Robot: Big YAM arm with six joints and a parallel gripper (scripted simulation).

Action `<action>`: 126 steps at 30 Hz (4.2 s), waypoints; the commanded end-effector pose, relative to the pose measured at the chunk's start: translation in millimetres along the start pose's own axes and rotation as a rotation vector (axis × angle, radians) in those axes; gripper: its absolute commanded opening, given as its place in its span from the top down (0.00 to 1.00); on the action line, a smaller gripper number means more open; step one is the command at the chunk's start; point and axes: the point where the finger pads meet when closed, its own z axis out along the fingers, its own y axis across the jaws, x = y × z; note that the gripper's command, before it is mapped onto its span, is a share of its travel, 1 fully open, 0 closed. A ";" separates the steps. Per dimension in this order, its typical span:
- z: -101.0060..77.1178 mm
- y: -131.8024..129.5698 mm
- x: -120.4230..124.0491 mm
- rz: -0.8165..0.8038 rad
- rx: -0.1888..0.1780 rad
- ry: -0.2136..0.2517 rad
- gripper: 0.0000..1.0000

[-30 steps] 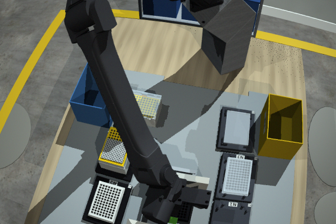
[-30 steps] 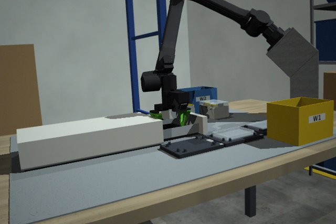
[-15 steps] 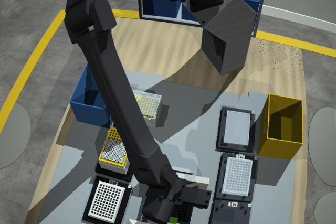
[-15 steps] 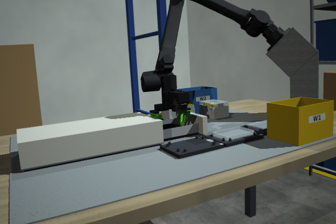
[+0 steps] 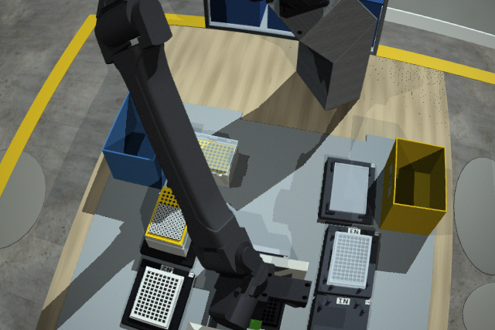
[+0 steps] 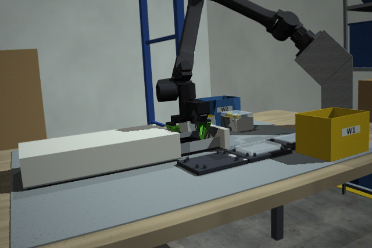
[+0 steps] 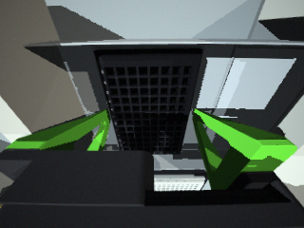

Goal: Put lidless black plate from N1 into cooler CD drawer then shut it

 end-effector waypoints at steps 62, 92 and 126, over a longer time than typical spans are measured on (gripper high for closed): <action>-88.2 -11.5 -3.0 0.000 0.031 -0.009 0.00; -122.3 -9.1 -3.1 -0.001 0.029 -0.011 0.00; -146.0 -13.7 0.9 0.013 0.039 -0.009 0.00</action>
